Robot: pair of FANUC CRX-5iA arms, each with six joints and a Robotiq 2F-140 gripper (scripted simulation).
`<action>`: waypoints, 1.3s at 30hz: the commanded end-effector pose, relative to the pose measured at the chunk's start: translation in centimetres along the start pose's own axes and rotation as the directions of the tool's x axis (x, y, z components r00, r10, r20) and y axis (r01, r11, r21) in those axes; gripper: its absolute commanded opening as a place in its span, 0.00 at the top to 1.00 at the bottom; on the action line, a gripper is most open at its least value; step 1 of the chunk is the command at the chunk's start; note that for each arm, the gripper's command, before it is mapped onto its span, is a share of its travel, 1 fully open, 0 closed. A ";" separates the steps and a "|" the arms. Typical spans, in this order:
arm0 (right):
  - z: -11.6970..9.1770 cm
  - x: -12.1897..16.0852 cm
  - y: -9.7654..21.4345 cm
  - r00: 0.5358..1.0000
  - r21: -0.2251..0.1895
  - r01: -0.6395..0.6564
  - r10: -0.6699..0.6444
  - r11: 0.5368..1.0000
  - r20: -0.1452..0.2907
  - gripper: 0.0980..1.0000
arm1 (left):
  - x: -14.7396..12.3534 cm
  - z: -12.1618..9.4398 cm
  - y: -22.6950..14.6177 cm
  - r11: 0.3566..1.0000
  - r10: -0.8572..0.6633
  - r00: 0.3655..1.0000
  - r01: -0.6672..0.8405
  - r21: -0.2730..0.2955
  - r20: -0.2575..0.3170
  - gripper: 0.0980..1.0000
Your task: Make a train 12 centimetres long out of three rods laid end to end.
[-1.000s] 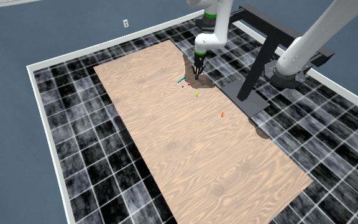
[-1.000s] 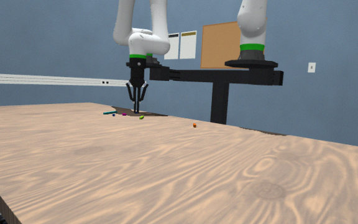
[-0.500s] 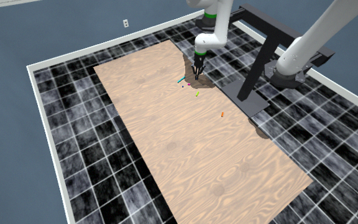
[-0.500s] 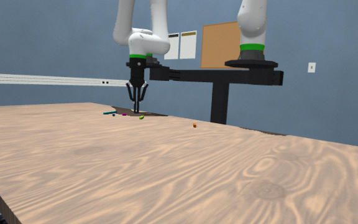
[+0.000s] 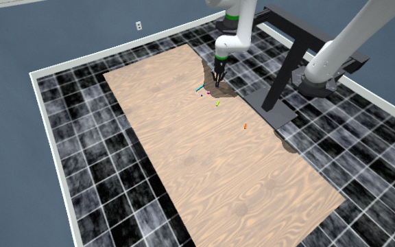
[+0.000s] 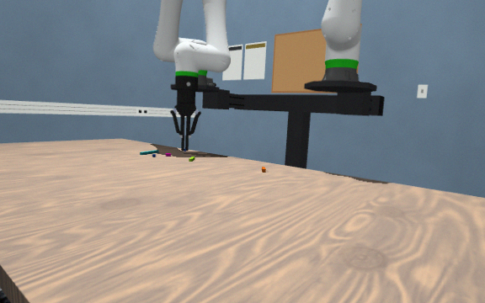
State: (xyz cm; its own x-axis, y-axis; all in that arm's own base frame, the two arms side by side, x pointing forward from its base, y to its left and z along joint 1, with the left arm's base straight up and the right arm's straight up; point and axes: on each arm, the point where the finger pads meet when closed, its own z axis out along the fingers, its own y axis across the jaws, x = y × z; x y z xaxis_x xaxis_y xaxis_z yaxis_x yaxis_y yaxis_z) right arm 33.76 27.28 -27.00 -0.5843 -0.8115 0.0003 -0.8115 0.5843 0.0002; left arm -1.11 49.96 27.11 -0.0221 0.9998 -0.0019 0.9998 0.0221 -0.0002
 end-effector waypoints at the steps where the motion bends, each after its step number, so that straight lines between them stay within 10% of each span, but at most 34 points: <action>1: -1.8 -0.1 0.0 1.000 0.000 0.000 0.000 1.000 0.002 0.97 | 0.0 -0.1 0.0 1.000 0.000 1.000 0.000 0.000 -0.002 0.00; 14: -8.8 -0.1 0.0 1.000 0.000 0.000 0.000 1.000 0.002 0.97 | 0.0 -0.1 0.0 1.000 0.000 1.000 0.000 0.000 -0.002 0.00; 28: -9.2 -0.3 0.0 1.000 0.000 0.002 -0.002 1.000 0.002 0.97 | 0.0 -0.1 0.0 1.000 0.000 1.000 0.000 0.000 -0.002 0.00; 39: -9.3 -9.1 -1.2 0.998 0.001 0.062 -0.062 0.998 0.002 0.97 | 0.0 -0.1 0.0 1.000 0.000 1.000 0.000 0.000 -0.002 0.00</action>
State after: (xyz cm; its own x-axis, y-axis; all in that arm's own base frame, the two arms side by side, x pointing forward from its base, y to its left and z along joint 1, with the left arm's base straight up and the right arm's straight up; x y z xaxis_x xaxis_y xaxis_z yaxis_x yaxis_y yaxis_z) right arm 38.76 32.70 -17.63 -0.5429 -0.8398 -0.0075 -0.8398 0.5429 -0.0071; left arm -1.11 49.96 27.11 -0.0221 0.9998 -0.0019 0.9998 0.0221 -0.0002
